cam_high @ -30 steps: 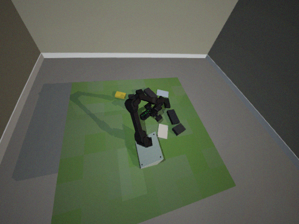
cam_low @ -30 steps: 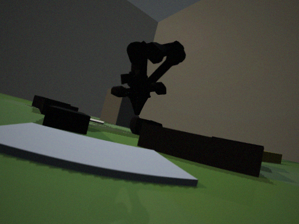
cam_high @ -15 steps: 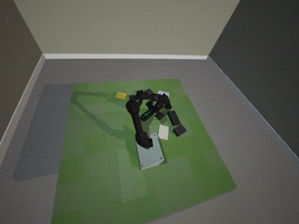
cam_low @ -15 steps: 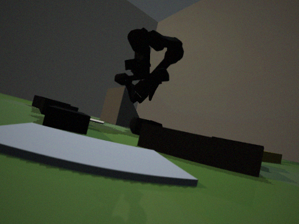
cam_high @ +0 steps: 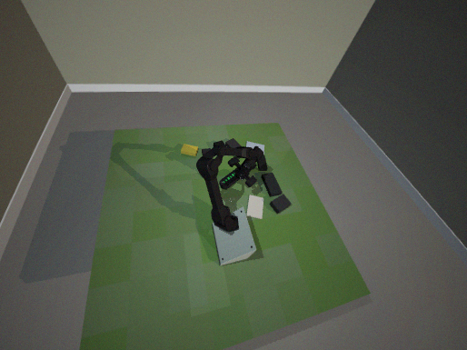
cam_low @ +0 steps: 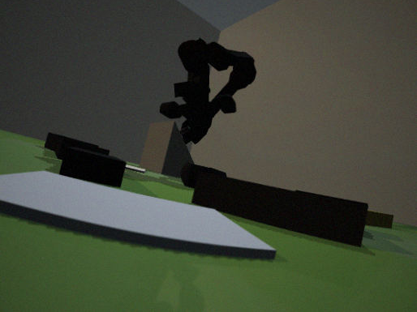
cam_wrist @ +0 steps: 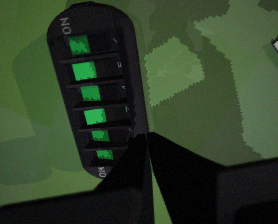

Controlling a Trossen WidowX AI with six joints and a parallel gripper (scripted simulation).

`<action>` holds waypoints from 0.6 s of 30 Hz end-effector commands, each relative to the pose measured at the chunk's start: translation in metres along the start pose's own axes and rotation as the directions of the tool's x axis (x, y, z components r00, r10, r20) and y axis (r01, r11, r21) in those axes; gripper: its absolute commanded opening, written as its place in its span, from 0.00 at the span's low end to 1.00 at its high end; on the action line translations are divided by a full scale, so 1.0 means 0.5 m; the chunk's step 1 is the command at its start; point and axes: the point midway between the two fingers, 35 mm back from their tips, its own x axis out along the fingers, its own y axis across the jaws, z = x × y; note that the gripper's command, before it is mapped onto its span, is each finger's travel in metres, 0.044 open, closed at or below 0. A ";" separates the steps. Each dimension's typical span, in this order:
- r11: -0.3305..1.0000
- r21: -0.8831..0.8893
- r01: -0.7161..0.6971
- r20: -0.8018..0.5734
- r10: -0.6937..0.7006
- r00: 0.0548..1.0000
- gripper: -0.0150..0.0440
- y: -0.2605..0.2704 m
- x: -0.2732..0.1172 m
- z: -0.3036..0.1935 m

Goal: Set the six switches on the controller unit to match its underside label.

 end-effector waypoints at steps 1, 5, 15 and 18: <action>1.000 -0.004 0.003 0.001 -0.003 1.000 0.25 0.000 -0.001 0.000; 1.000 0.000 0.000 0.000 0.000 1.000 0.39 0.000 0.000 0.000; 1.000 0.000 0.000 0.000 0.000 1.000 0.83 0.000 0.000 0.000; 1.000 0.000 0.000 0.000 0.000 1.000 0.97 0.000 0.000 0.000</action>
